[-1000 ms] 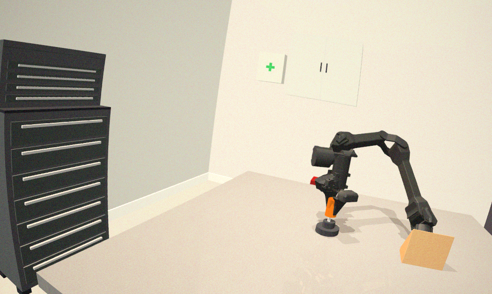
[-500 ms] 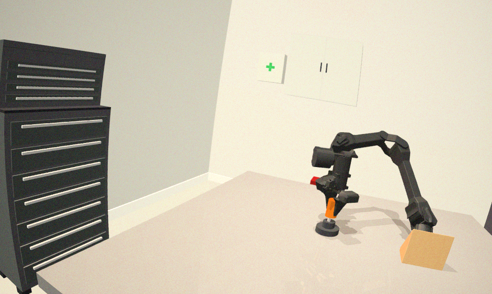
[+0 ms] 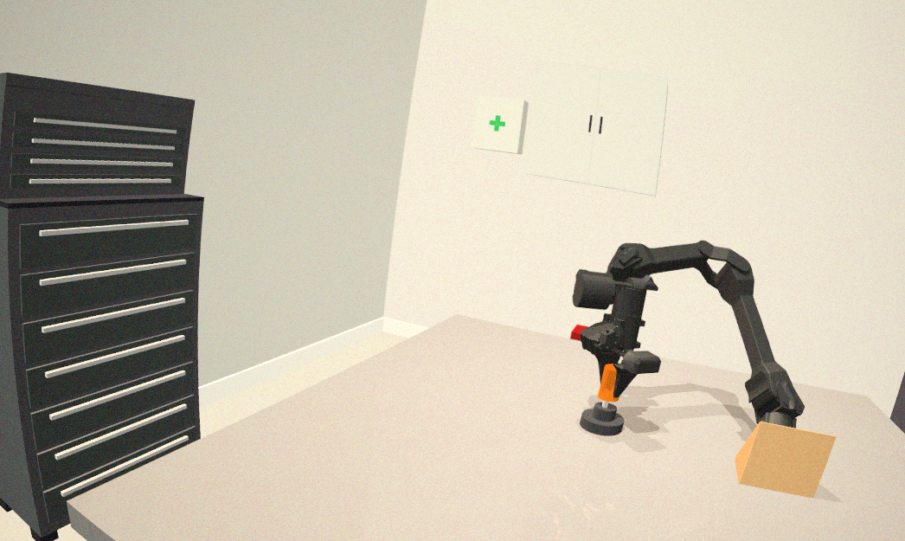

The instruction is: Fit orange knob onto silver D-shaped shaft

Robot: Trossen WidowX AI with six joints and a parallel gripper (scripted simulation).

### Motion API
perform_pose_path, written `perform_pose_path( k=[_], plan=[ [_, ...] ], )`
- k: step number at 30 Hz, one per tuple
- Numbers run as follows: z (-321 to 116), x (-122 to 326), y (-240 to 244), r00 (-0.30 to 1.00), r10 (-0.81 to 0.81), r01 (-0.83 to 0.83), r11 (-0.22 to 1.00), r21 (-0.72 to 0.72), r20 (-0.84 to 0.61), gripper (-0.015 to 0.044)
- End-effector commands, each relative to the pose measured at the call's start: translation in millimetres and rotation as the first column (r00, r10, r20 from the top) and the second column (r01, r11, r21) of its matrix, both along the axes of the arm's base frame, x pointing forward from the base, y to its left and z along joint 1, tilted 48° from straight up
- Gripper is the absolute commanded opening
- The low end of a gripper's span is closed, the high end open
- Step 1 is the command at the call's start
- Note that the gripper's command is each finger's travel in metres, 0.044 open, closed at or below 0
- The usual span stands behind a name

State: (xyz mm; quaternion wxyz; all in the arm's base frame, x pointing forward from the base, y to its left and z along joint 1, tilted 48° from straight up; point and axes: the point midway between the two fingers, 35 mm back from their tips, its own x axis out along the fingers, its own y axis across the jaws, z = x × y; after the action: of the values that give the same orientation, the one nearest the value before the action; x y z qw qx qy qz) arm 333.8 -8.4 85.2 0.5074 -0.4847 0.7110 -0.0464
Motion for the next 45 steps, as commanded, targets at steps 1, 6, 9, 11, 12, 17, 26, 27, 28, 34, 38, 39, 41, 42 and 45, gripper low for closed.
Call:
perform_pose_path(
  k=[1, 6, 9, 11, 12, 17, 26, 27, 28, 34, 38, 39, 41, 42, 45],
  plan=[
    [3.4, 2.5, 1.5, 1.0, 0.002, -0.002, 1.0, -0.002, 0.005, 0.0],
    [3.6, 2.9, 1.4, 0.992, 0.086, -0.087, 0.996, 0.003, -0.086, 0.0],
    [2.7, 2.7, 0.6, 0.979, 0.143, -0.143, 0.99, 0.011, -0.148, 0.0],
    [2.0, 2.2, 0.2, 0.979, 0.143, -0.143, 0.99, 0.011, -0.148, 0.0],
    [1.8, 2.0, 0.0, 0.979, 0.143, -0.143, 0.99, 0.011, -0.148, 0.0],
    [0.7, 0.8, -0.4, 0.979, 0.143, -0.143, 0.99, 0.011, -0.148, 0.0],
    [-0.3, 0.0, -1.1, 0.979, 0.143, -0.143, 0.99, 0.011, -0.148, 0.0],
    [-0.4, 0.2, -1.3, 0.979, 0.143, -0.143, 0.99, 0.011, -0.148, 0.0],
    [-0.5, 0.4, -1.6, 0.979, 0.143, -0.143, 0.99, 0.011, -0.148, 0.0],
    [0.1, 1.6, -1.2, 0.979, 0.143, -0.143, 0.99, 0.011, -0.148, 0.0],
    [0.1, 1.7, -1.3, 0.979, 0.143, -0.143, 0.99, 0.011, -0.148, 0.0],
    [0.1, 1.7, -1.3, 0.979, 0.143, -0.143, 0.99, 0.011, -0.148, 0.0],
    [2.1, 1.3, 0.5, 0.979, 0.143, -0.143, 0.99, 0.011, -0.148, 0.0],
    [2.6, 1.2, 0.8, 0.979, 0.143, -0.143, 0.99, 0.011, -0.148, 0.0],
    [3.3, 1.3, 1.2, 0.977, 0.149, -0.149, 0.989, 0.012, -0.154, 0.0]
  ],
)
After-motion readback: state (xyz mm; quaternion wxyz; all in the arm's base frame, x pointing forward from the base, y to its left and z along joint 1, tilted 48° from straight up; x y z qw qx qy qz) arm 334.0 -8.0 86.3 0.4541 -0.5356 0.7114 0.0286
